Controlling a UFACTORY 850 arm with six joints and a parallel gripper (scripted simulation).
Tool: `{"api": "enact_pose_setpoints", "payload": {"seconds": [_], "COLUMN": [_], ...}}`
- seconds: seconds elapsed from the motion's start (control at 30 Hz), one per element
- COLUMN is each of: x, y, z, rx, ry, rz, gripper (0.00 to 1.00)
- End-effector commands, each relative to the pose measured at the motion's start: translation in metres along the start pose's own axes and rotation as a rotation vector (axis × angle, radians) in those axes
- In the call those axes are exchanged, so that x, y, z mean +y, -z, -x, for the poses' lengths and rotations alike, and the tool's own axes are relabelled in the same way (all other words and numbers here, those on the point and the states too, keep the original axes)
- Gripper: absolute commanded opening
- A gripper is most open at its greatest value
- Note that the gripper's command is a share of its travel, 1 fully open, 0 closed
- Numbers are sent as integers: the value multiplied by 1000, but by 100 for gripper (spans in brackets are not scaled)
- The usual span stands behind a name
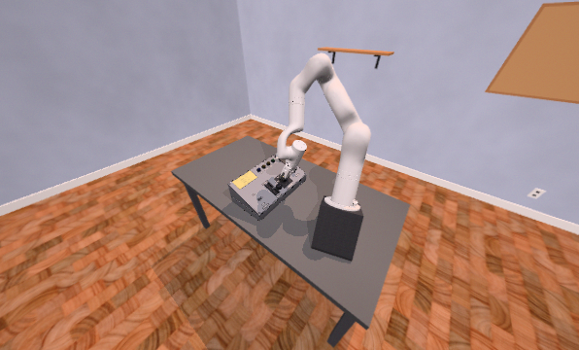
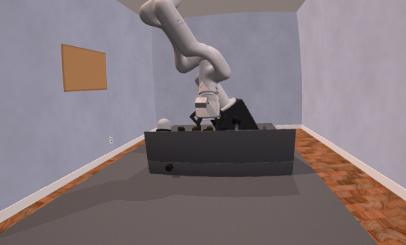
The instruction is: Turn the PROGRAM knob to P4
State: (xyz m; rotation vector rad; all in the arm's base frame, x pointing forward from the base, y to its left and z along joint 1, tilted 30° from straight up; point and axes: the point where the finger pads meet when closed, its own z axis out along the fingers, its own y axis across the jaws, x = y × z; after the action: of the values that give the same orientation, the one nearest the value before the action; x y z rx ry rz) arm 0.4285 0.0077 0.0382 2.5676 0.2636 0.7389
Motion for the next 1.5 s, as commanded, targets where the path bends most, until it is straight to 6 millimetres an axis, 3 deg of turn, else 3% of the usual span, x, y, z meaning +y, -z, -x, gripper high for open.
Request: {"api": "enact_pose_setpoints", "payload": {"seconds": [0.0, 0.53, 0.57, 1.47], "x": [0, 0, 0, 0], "y": [-2, -3, -3, -3], "z": [-1, -1, -1, -1], "rx": [1, 1, 1, 1], "ry": [0, 0, 0, 0], "rz": [0, 0, 0, 0], "gripper": [76, 76, 0, 0]}}
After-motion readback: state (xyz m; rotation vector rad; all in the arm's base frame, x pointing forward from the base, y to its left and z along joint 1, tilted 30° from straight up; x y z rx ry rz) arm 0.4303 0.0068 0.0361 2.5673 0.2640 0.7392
